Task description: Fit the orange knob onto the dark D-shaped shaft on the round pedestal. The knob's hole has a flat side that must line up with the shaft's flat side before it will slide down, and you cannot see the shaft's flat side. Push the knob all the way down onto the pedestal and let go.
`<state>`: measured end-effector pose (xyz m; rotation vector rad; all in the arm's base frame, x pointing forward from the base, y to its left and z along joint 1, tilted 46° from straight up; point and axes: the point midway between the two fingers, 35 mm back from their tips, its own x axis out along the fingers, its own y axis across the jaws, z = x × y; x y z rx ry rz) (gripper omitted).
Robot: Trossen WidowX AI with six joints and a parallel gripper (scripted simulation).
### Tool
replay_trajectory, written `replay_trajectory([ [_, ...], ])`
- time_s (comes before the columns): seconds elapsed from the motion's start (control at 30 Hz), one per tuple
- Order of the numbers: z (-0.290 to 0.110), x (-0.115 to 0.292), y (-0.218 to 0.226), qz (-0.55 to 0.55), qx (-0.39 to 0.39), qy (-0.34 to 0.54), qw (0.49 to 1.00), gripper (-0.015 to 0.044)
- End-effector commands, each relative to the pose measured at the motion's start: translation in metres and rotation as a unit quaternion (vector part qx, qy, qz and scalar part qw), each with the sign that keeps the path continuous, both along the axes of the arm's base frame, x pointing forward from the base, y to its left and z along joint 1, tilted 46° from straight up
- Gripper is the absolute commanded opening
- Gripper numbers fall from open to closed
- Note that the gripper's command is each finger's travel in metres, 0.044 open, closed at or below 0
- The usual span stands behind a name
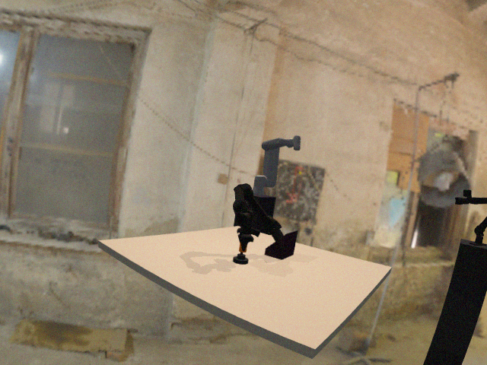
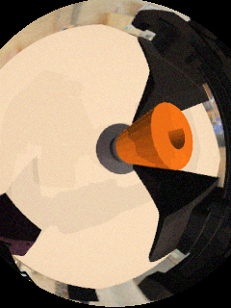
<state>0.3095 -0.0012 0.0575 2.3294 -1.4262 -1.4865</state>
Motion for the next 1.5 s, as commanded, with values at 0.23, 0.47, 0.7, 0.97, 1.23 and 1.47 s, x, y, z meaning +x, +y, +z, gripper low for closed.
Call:
replay_trajectory([
  [0.23,0.0006,0.0006,0.0019,0.013,0.000,0.008,1.000,0.0000],
  [0.47,0.0019,0.0033,0.0006,0.013,0.000,0.008,1.000,0.0000],
  [0.7,0.0024,0.0048,0.0016,0.013,0.000,0.008,1.000,0.0000],
  [0.97,0.0013,0.0032,0.0011,0.013,0.000,0.008,1.000,0.0000],
  [1.23,0.0022,0.0017,0.0008,0.013,0.000,0.008,1.000,0.0000],
  [1.47,0.0033,0.0034,0.0011,0.013,0.000,0.008,1.000,0.0000],
])
